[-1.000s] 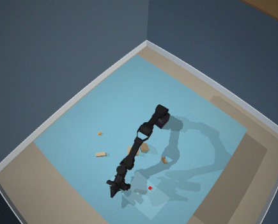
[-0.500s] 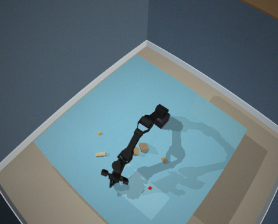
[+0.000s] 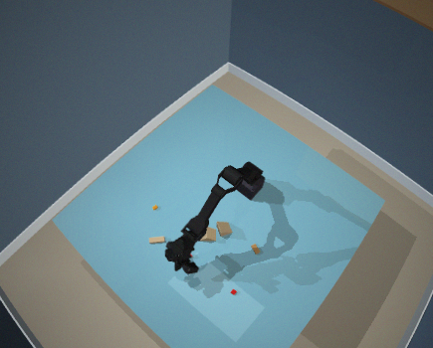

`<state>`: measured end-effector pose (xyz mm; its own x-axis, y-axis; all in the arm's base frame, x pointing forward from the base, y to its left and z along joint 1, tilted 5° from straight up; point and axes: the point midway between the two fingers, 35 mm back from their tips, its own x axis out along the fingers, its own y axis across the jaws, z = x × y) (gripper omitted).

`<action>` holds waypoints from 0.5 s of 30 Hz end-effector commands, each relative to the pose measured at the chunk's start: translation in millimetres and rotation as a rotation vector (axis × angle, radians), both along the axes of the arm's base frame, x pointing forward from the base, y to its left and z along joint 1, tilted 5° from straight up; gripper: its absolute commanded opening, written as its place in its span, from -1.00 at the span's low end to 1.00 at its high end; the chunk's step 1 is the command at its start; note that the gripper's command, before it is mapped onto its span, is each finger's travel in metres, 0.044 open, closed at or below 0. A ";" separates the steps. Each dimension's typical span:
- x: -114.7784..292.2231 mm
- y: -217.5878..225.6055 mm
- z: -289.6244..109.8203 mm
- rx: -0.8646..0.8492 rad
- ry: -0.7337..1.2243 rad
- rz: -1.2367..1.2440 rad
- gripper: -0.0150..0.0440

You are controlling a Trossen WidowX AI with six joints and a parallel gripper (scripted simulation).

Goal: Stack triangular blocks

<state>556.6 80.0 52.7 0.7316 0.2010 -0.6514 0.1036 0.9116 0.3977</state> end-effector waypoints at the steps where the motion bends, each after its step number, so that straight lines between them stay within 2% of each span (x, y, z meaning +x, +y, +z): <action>1: -66.5 -36.4 -12.7 0.337 0.319 -0.486 -0.49; 15: -169.6 -68.1 -24.7 0.664 0.640 -1.223 -0.49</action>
<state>452.1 33.1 32.7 0.4681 0.1156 -0.8761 0.8247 0.2990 0.4801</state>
